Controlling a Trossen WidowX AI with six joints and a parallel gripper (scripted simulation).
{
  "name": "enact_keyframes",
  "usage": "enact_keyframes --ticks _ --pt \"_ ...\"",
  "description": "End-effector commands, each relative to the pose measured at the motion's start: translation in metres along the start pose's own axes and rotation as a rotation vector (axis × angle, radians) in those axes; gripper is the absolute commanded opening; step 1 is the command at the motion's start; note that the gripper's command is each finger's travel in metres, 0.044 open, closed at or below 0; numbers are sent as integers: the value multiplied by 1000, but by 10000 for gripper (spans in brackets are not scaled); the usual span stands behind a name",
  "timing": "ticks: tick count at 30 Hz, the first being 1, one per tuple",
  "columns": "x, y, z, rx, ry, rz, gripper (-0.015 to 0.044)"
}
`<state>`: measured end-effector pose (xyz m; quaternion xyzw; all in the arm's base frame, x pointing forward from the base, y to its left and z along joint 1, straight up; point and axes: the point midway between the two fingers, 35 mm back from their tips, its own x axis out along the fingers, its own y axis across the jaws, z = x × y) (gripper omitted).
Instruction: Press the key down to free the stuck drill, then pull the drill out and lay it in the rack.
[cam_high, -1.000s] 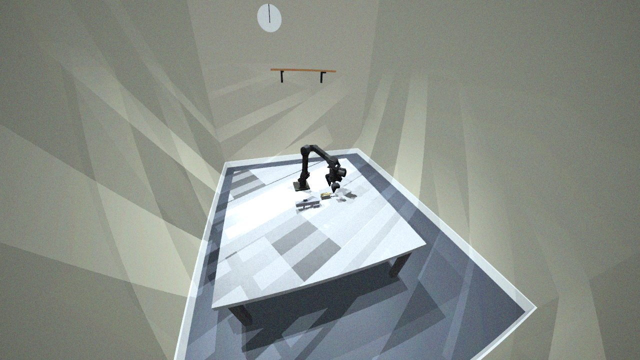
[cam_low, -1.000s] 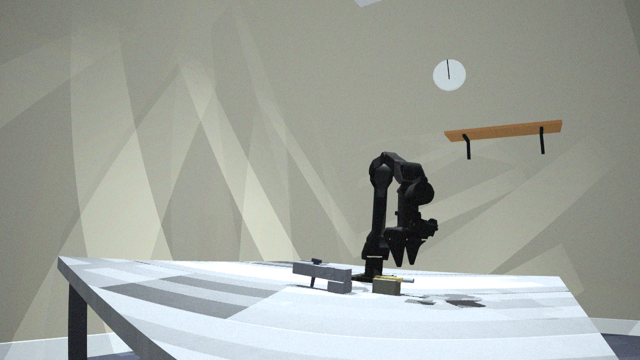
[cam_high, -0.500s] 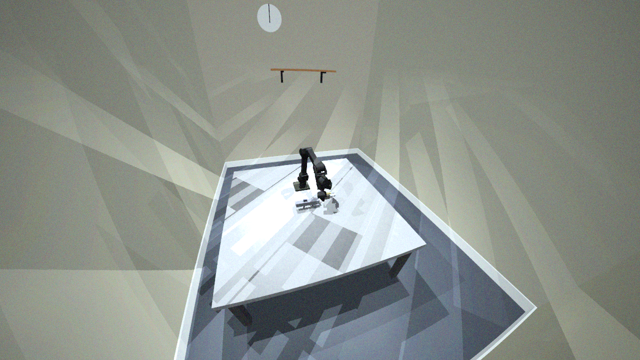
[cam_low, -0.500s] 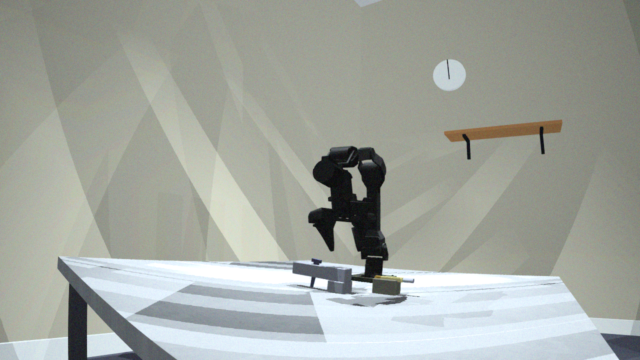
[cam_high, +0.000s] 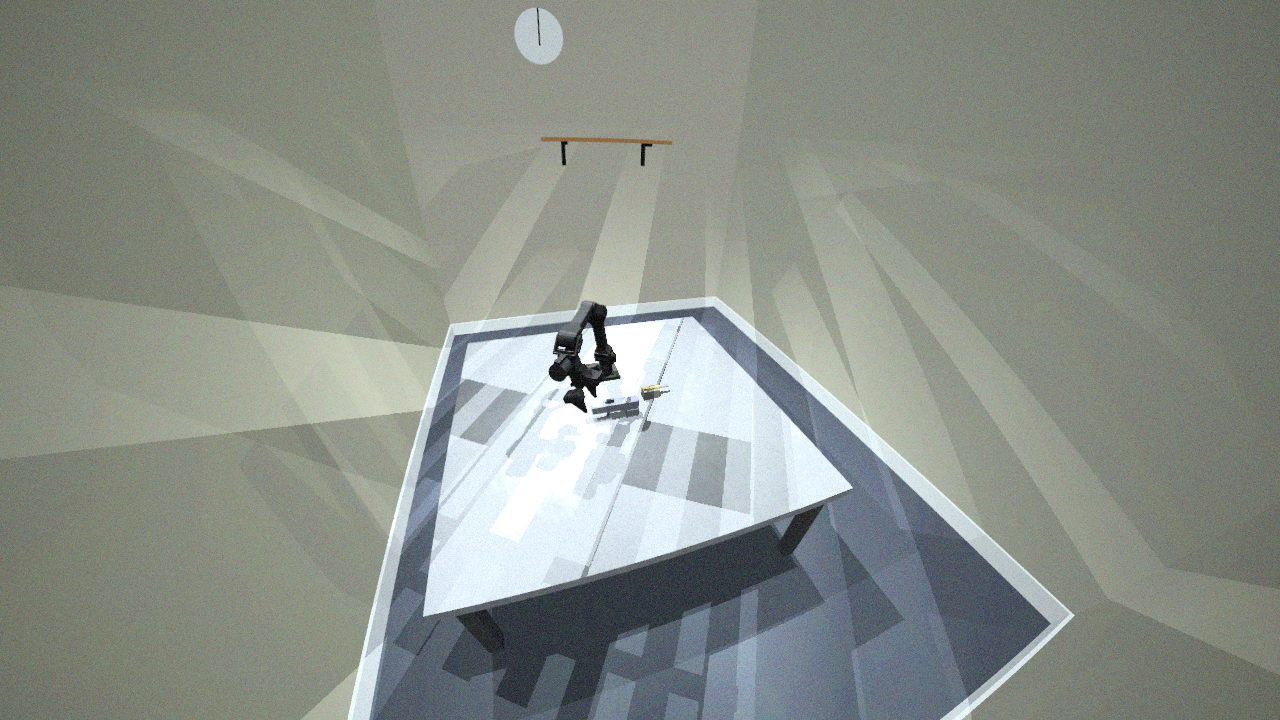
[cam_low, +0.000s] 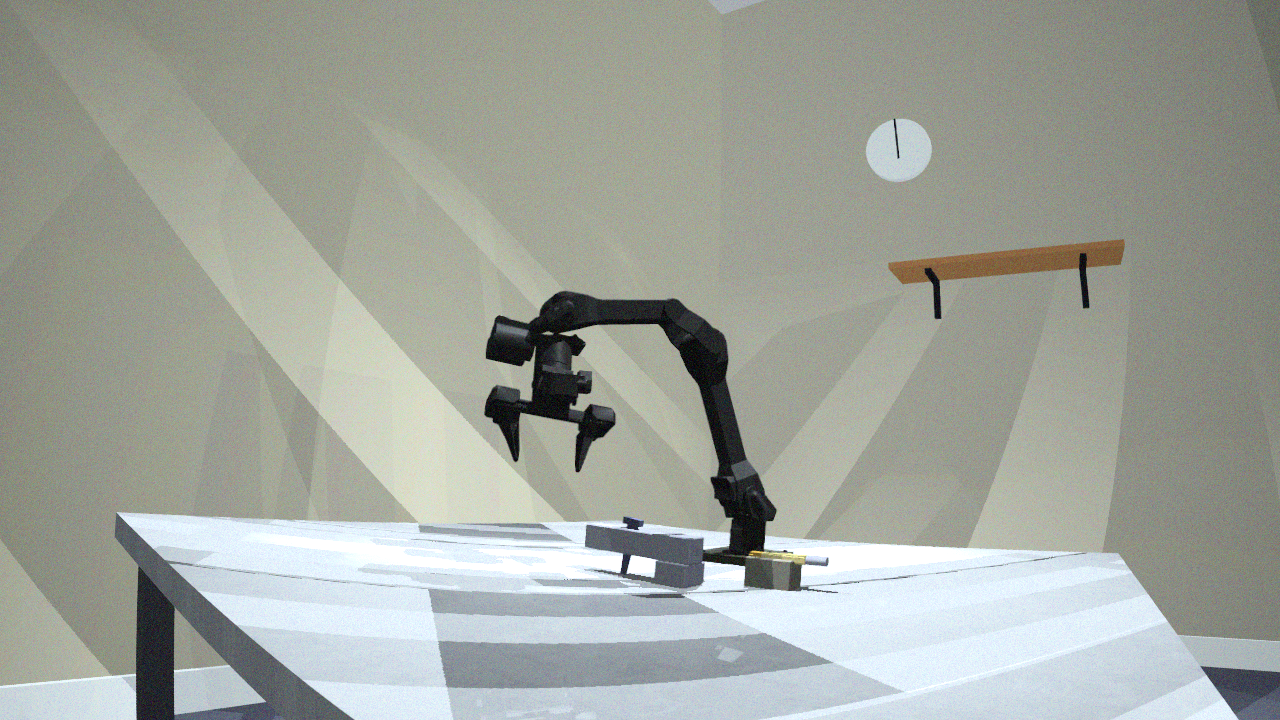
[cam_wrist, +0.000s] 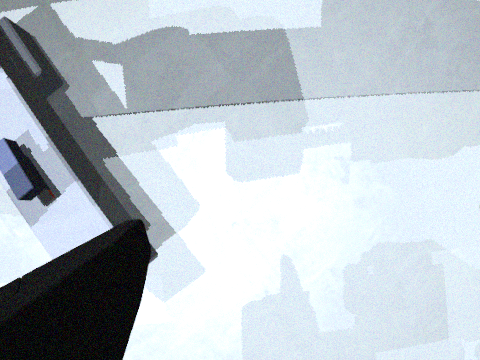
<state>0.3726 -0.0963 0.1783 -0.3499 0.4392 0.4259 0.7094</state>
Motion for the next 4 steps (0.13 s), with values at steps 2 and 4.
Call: enact_keyframes --ticks 2,4 --pt "-15 -11 -28 18 -21 -34 440" --pt "-15 -11 -28 18 -21 -34 440"
